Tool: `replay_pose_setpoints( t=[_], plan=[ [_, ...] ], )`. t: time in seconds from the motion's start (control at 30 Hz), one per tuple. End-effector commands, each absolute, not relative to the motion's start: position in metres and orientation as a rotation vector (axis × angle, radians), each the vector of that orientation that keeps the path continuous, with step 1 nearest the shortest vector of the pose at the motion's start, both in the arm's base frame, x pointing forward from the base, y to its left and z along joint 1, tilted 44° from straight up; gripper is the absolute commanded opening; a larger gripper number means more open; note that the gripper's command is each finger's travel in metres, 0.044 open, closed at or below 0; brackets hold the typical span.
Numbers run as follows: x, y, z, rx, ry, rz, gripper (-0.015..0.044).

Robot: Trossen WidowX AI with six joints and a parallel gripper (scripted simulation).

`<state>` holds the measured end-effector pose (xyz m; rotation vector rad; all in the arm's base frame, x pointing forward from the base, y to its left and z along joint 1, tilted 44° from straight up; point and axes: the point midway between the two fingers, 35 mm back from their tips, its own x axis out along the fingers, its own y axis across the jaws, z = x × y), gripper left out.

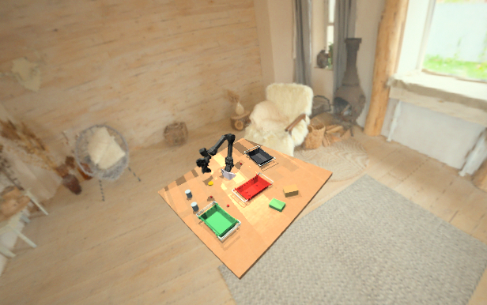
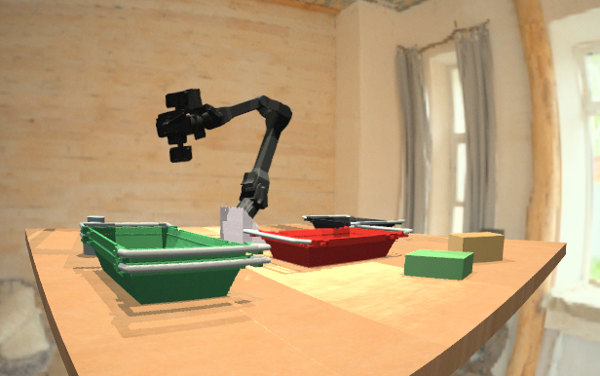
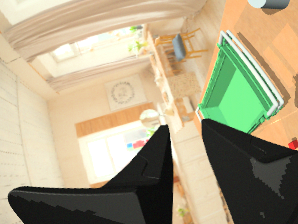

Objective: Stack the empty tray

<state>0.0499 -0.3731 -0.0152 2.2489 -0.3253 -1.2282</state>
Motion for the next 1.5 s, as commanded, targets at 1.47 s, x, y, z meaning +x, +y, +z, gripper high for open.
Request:
replay_pose_setpoints(
  t=[1.47],
  plan=[
    [0.342, -0.187, -0.07, 0.721, 1.497, 0.447, 0.0085]
  ],
)
